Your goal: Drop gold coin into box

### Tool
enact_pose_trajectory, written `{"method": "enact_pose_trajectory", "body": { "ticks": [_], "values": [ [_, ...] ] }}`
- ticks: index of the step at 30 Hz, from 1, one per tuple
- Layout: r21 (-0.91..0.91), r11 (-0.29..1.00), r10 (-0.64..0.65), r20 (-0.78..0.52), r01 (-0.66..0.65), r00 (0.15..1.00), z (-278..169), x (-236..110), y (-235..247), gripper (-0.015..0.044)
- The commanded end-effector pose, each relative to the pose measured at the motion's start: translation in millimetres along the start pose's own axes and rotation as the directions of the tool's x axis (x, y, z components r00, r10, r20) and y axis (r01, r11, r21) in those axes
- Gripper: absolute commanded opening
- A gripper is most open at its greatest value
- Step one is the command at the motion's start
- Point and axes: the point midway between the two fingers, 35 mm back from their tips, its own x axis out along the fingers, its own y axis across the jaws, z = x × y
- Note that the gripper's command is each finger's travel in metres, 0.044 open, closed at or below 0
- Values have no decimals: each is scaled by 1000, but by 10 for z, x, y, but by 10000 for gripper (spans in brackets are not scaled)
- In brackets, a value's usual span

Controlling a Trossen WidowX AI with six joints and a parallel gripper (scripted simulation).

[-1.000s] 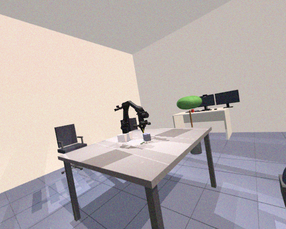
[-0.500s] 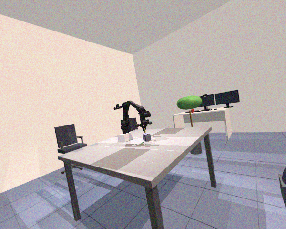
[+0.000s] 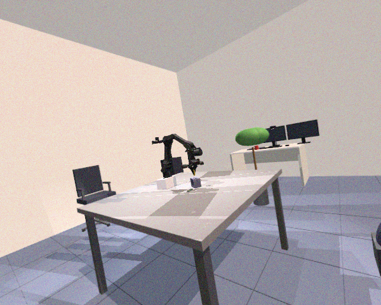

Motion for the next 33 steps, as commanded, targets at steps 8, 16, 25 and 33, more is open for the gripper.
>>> {"method": "enact_pose_trajectory", "body": {
  "ticks": [8, 16, 25, 33],
  "values": [
    [1, 1000, 0, 0, 0, 1000, 12, 0, -9, 0],
    [4, 1000, 0, 0, 0, 1000, -10, 0, 4, 0],
    [3, 1000, -1, 0, 1, 1000, -15, 0, 8, 0],
    [3, 1000, -1, 0, 1, 1000, -16, 22, 11, 0]
  ]
}}
